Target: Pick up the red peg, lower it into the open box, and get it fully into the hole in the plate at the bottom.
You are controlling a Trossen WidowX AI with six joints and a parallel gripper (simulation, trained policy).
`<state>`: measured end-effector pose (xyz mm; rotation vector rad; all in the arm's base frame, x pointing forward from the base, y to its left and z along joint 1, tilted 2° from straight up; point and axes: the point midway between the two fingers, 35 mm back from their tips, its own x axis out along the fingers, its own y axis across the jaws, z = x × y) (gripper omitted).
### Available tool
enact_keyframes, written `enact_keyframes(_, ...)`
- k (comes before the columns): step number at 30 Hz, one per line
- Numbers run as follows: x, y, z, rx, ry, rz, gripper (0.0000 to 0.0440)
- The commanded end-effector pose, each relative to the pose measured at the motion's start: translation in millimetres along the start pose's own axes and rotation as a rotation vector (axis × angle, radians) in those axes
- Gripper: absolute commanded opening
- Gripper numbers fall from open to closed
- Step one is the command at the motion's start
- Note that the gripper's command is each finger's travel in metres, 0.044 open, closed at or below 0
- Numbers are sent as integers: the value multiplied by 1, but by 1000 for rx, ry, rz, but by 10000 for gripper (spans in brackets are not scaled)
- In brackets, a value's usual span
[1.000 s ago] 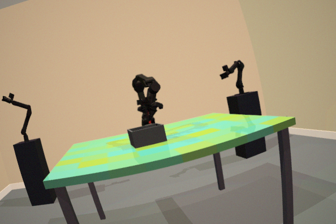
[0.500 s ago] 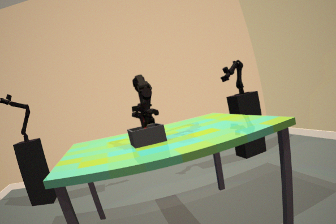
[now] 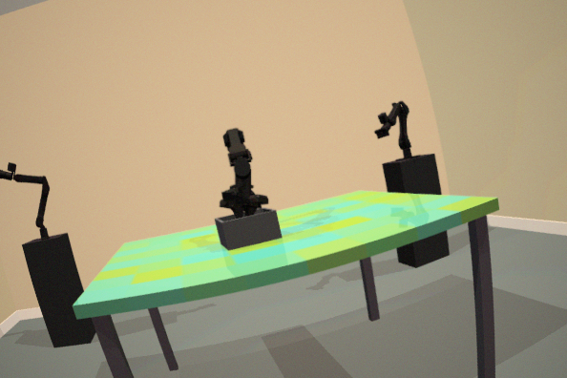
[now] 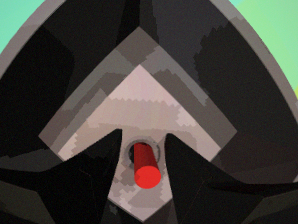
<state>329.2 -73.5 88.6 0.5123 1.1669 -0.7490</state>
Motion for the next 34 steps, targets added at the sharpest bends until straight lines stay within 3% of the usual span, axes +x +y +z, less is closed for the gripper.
enact_keyframes(1,2,3,8,-20,8,11,180)
enact_keyframes(9,-12,16,26,-46,29,38,241)
enact_keyframes(17,-23,35,37,-53,80,74,432)
enact_keyframes(34,-64,86,58,-91,98,220,440)
